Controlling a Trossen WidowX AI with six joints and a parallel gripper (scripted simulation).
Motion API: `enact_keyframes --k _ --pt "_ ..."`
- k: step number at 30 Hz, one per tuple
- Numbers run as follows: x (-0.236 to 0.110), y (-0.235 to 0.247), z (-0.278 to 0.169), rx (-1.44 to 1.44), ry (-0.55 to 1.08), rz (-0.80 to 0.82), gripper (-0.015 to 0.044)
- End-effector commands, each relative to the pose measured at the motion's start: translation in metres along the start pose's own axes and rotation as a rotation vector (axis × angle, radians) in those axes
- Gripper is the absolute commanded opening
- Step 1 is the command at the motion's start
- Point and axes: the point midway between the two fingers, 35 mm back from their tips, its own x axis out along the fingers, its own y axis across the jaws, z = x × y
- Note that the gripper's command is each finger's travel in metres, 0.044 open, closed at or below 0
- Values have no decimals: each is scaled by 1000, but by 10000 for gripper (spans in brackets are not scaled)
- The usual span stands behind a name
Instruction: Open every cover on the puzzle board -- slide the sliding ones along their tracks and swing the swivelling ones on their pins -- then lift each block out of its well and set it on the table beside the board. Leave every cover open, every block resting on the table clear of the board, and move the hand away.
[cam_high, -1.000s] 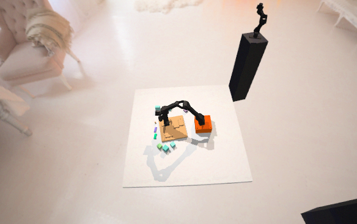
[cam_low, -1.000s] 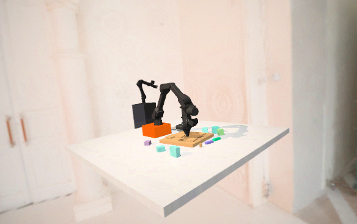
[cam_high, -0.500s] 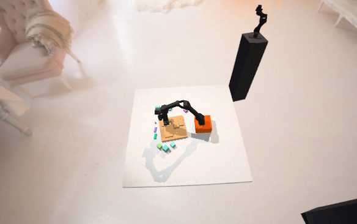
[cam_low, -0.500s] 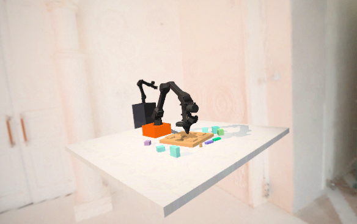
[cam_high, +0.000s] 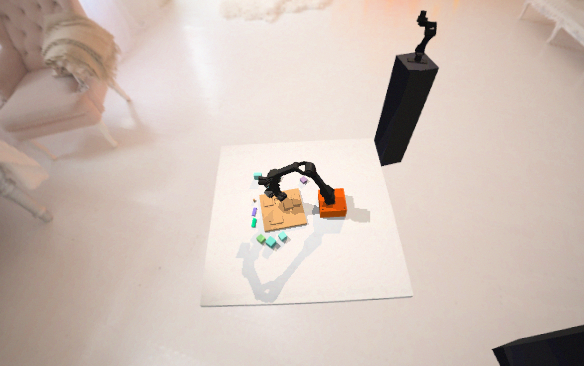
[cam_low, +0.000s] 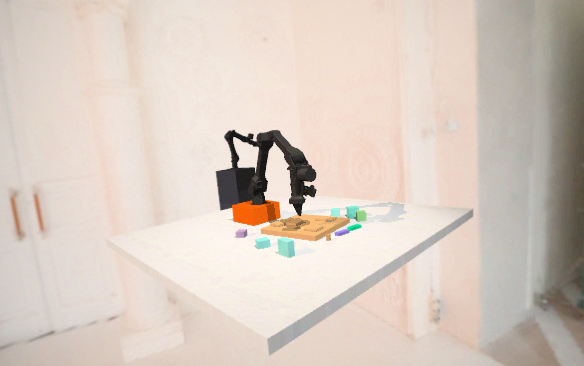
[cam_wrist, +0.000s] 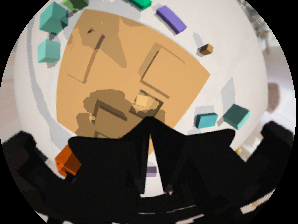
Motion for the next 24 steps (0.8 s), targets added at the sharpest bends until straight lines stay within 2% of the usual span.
enact_keyframes --k 1,9,24 --pt "-4 17 -27 -434 -2 -1 0" --pt "-4 43 -61 -1007 -1 0 0" --pt "-4 43 -61 -1020 -1 0 0"
